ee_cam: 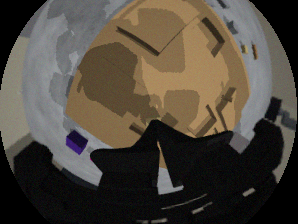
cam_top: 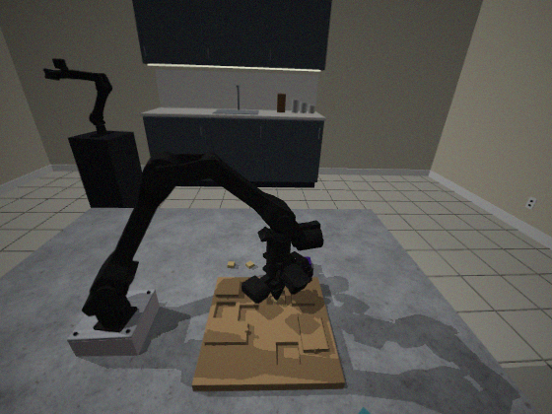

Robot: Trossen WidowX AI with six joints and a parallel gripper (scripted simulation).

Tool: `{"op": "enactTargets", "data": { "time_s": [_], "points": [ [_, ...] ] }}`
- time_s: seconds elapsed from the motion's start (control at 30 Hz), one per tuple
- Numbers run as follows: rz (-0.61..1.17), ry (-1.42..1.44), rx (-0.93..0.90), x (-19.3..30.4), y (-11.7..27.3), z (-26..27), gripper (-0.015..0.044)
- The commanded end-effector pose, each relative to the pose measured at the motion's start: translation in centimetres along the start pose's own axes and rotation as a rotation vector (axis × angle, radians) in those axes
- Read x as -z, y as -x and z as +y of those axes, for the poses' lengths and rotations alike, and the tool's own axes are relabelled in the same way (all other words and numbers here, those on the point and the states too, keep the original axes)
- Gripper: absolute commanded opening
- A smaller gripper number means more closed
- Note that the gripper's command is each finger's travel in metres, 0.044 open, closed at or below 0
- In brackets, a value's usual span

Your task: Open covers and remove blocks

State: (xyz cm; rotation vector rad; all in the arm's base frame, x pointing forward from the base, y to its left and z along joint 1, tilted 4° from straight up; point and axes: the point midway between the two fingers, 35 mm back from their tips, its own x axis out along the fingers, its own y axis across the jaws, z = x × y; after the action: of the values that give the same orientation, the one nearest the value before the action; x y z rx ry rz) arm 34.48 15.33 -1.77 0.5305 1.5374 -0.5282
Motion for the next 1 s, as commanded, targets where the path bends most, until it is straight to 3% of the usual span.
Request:
{"op": "enactTargets", "data": {
  "time_s": [0.0, 0.27, 0.47, 0.67, 0.97],
  "points": [
    [0.003, 0.003, 0.001, 0.0, 0.1, 0.0, 0.0],
    [0.003, 0.003, 0.001, 0.2, 1.1, 0.2, 0.0],
    [0.002, 0.003, 0.001, 0.1, 3.5, 0.2, 0.0144],
    [0.003, 0.003, 0.001, 0.2, 6.4, 0.2, 0.0144],
    [0.003, 0.003, 0.001, 0.2, 4.8, 0.2, 0.0144]
  ]
}}
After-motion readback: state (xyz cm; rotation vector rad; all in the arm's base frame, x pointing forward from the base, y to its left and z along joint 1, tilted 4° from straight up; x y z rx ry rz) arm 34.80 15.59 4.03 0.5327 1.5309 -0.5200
